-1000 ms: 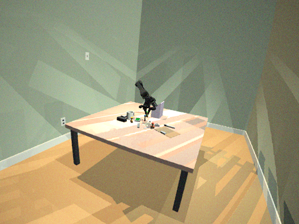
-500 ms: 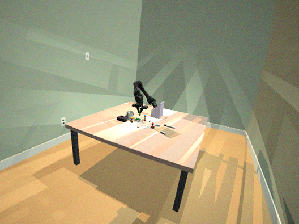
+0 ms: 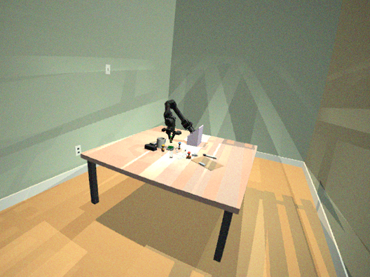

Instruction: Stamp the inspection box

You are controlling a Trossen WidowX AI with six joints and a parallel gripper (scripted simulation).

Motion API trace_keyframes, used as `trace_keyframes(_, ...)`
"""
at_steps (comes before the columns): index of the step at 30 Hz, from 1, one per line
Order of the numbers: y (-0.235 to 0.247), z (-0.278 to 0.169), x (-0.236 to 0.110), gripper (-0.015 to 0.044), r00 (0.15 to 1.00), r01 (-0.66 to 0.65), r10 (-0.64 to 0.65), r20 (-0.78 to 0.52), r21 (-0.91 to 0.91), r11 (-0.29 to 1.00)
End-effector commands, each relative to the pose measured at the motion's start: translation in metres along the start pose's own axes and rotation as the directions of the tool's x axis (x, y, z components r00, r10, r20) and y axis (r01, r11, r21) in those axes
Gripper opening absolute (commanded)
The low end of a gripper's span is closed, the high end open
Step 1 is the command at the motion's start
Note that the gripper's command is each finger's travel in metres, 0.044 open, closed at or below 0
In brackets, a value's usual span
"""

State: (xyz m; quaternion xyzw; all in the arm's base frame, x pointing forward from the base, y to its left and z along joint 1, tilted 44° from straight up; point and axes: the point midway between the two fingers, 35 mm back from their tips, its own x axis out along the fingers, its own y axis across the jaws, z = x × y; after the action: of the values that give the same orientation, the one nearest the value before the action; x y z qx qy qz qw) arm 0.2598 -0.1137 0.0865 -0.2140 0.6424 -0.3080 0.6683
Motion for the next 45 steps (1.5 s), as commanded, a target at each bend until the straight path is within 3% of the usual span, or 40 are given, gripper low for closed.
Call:
trace_keyframes(1,0.001,-0.002,0.003,0.0,1.0,0.003,-0.003,-0.003,-0.007,1.0)
trace_keyframes(45,0.001,-0.001,0.032,0.0,1.0,0.004,-0.004,0.001,-0.003,1.0)
